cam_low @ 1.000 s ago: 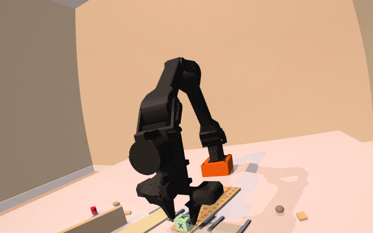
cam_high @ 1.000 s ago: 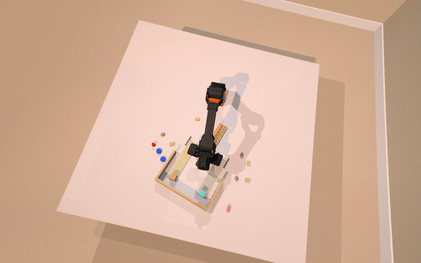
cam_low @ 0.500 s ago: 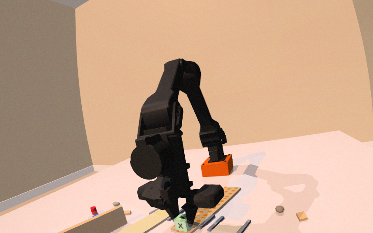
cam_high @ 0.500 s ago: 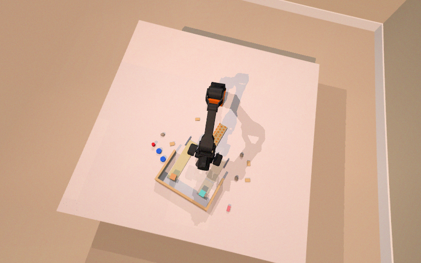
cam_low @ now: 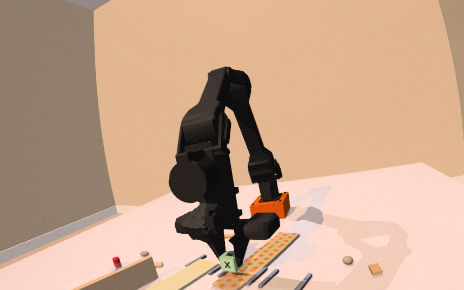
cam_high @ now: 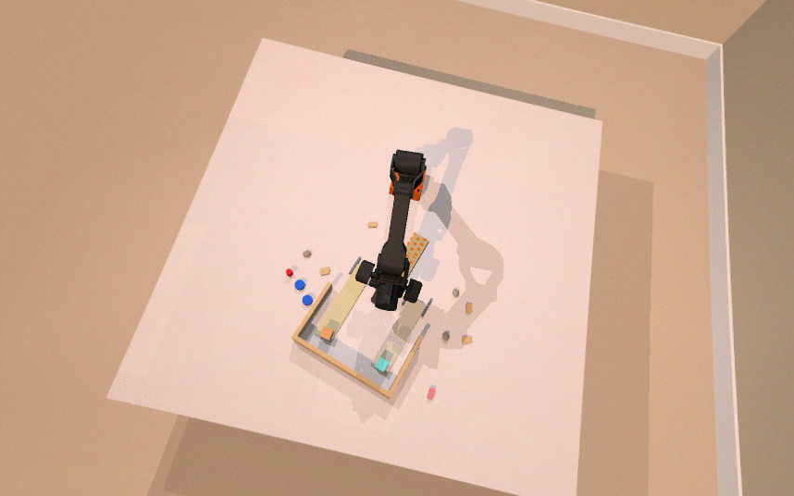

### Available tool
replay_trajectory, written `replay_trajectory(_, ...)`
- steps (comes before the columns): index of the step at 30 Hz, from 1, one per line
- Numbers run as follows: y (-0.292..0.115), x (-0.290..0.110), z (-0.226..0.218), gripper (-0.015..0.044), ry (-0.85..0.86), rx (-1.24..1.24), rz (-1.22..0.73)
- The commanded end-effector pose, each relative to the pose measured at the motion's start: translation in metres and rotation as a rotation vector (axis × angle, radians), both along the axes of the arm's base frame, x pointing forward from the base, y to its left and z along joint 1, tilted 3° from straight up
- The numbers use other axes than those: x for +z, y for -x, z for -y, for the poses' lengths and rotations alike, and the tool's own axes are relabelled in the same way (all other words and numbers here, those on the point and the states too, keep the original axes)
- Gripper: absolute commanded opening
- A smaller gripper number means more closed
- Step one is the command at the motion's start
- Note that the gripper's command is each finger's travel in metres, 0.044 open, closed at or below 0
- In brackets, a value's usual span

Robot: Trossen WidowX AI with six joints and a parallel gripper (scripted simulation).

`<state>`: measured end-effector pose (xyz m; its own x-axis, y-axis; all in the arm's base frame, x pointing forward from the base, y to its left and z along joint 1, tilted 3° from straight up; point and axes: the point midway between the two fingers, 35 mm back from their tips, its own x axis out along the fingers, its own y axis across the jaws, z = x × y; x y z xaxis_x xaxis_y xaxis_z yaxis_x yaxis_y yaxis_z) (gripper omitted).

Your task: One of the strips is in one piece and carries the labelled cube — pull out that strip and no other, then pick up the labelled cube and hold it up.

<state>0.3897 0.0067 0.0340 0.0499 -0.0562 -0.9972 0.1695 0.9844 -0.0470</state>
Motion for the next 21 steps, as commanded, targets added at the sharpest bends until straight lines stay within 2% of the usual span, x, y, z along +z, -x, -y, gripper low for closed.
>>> replay_trajectory(1,0.013,0.008,0.0,0.0,-0.002,-0.002,-0.001)
replay_trajectory(7,0.035,0.019,-0.001,0.0,-0.003,-0.001,-0.003)
replay_trajectory(21,0.077,0.018,0.0,0.0,-0.003,0.0,-0.007)
